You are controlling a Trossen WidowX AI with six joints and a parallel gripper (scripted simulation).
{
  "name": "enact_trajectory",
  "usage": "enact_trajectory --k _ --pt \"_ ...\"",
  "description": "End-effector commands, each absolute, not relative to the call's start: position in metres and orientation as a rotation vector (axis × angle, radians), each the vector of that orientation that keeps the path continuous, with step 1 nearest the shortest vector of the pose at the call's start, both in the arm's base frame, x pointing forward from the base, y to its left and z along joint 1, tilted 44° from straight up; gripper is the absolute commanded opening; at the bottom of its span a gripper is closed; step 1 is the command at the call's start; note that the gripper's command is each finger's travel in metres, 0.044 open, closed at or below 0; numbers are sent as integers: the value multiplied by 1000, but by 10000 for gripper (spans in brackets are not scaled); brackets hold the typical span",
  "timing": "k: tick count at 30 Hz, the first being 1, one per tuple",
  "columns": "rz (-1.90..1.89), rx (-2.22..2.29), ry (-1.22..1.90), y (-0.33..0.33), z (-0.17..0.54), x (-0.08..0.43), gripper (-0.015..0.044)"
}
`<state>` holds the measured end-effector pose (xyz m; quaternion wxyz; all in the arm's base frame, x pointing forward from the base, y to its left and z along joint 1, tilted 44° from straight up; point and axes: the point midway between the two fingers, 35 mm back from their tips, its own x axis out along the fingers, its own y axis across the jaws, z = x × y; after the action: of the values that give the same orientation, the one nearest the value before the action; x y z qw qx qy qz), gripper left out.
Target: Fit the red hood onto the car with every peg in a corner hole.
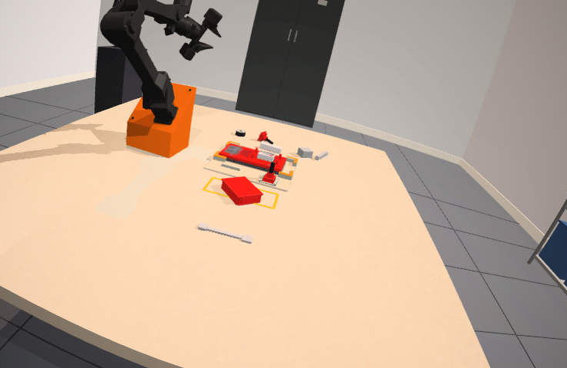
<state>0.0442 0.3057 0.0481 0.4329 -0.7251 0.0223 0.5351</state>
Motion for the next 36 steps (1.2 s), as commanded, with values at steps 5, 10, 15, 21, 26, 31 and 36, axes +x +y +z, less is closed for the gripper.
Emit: enact_trajectory --k 5,10,15,21,26,31,36 --pt "1256 -1759 160 303 49 69 351" --pt "1068 -1635 381 290 51 125 440" --pt "863 -1496 596 262 54 177 440" --pt "596 -1284 812 219 58 230 440" --pt "389 -1077 920 187 61 262 440" --pt "174 -913 1024 148 63 288 440" --pt "-109 -703 1127 89 63 312 440"
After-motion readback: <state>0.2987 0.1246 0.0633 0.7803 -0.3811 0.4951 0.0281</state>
